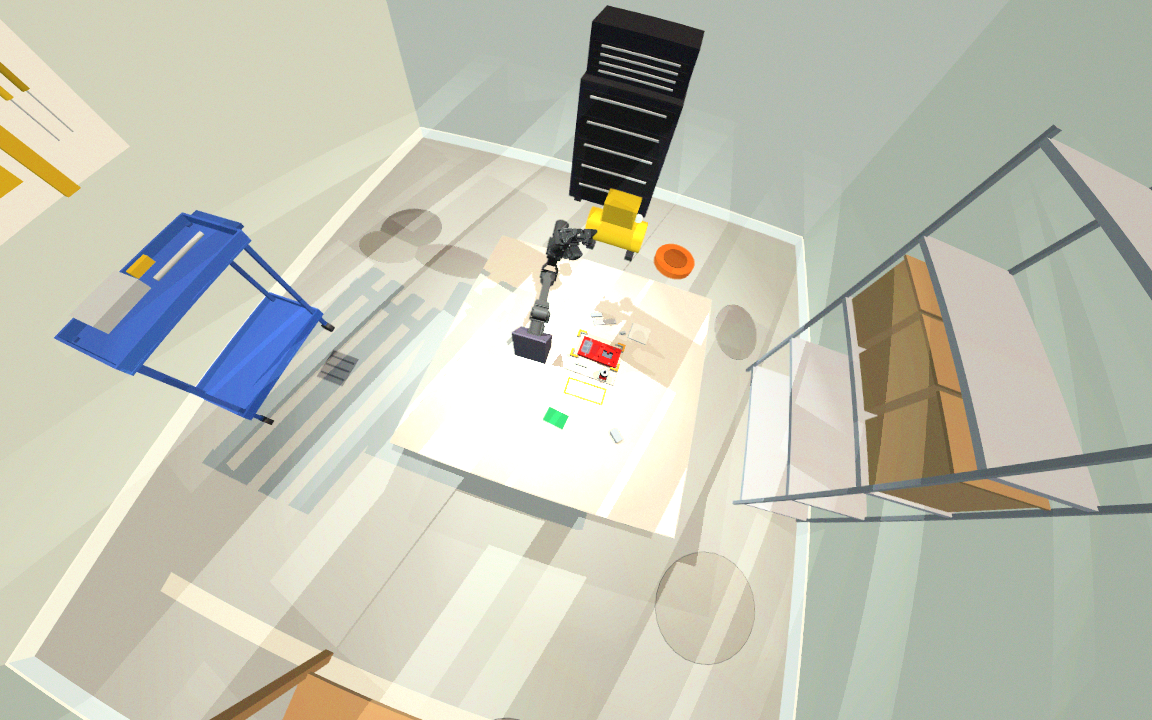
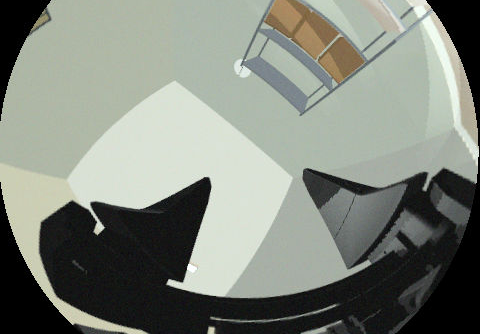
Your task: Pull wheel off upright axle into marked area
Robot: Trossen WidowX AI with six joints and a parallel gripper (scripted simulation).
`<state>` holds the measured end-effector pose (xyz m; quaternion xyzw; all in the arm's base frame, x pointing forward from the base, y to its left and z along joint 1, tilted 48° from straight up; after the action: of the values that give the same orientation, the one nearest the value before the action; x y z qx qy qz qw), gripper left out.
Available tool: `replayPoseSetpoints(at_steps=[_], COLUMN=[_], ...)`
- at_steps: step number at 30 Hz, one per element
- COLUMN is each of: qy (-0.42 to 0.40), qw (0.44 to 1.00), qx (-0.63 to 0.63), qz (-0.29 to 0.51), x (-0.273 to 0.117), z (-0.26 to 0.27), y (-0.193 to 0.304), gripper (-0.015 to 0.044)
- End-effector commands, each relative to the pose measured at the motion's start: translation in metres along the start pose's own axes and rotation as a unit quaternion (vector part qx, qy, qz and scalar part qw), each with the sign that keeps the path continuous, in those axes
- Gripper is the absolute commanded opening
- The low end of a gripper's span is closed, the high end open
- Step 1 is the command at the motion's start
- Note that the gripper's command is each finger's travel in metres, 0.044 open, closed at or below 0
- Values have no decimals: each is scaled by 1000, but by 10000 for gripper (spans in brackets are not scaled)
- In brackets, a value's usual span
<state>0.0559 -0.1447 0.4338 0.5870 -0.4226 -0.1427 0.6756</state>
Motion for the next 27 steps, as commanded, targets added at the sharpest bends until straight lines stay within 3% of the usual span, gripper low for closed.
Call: replayPoseSetpoints(at_steps=[1, 4, 7, 10, 16, 27], qy=[0, 7, 11, 0, -72, -260], qw=[1000, 996, 969, 906, 713, 365], qx=[5, 78, 228, 386, 625, 781], qz=[-2, -31, -96, -173, -310, -436], x=[1, 12, 35, 59, 94, 117], z=[0, 4, 10, 9, -4, -46], y=[-1, -11, -36, -68, -134, -227], gripper=[374, 300, 300, 300, 300, 300])
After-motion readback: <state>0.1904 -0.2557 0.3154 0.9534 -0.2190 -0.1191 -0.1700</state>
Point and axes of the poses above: the point midway between the two fingers, 35 mm back from their tips, its own x axis out along the fingers, its own z axis across the jaws, y = z × x, the point moved 7 cm from there along -x, back along the fingers, and after that the axes turned 12 degrees about -x, right-handed, at the moved point
